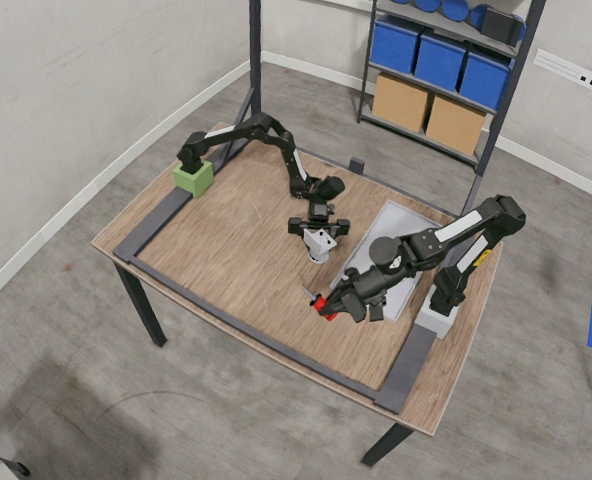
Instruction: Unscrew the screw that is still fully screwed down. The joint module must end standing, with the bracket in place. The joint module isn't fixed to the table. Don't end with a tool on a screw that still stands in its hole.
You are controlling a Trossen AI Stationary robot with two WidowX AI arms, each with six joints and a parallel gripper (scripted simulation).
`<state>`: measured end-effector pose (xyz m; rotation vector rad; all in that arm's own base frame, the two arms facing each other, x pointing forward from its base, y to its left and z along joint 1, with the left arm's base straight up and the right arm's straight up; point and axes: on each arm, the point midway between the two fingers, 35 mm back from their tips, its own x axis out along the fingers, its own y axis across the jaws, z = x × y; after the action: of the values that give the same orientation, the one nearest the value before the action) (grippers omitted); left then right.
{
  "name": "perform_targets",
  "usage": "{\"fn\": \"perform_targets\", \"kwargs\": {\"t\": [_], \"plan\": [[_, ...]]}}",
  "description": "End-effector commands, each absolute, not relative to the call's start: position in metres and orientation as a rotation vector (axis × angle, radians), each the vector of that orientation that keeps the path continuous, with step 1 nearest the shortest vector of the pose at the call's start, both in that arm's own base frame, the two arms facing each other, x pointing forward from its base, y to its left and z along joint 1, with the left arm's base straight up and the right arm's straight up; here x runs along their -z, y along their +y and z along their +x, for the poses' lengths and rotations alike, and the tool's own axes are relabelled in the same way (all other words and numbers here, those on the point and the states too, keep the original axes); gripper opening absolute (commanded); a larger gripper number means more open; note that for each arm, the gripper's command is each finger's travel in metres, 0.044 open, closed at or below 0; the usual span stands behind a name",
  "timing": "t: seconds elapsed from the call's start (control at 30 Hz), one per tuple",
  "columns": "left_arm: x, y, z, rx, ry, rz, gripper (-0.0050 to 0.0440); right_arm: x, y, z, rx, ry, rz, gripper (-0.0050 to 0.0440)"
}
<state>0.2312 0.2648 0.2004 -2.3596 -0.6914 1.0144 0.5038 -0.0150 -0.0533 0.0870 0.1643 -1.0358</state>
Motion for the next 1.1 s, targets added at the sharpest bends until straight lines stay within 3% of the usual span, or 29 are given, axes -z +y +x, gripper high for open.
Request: {"fn": "perform_targets", "kwargs": {"t": [0.0,0.87,1.07], "plan": [[-0.227,0.263,0.228,-0.898,-0.756,-2.324,0.0135,0.039,-0.016,0.510,1.039,0.136,0.112,0.0245],[-0.326,0.243,0.198,-0.373,-1.037,-2.107,0.0135,0.039,-0.016,0.510,1.039,0.136,0.112,0.0245],[-0.332,0.240,0.200,-0.368,-1.018,-2.078,0.0135,0.039,-0.016,0.510,1.039,0.136,0.112,0.0245]]}}
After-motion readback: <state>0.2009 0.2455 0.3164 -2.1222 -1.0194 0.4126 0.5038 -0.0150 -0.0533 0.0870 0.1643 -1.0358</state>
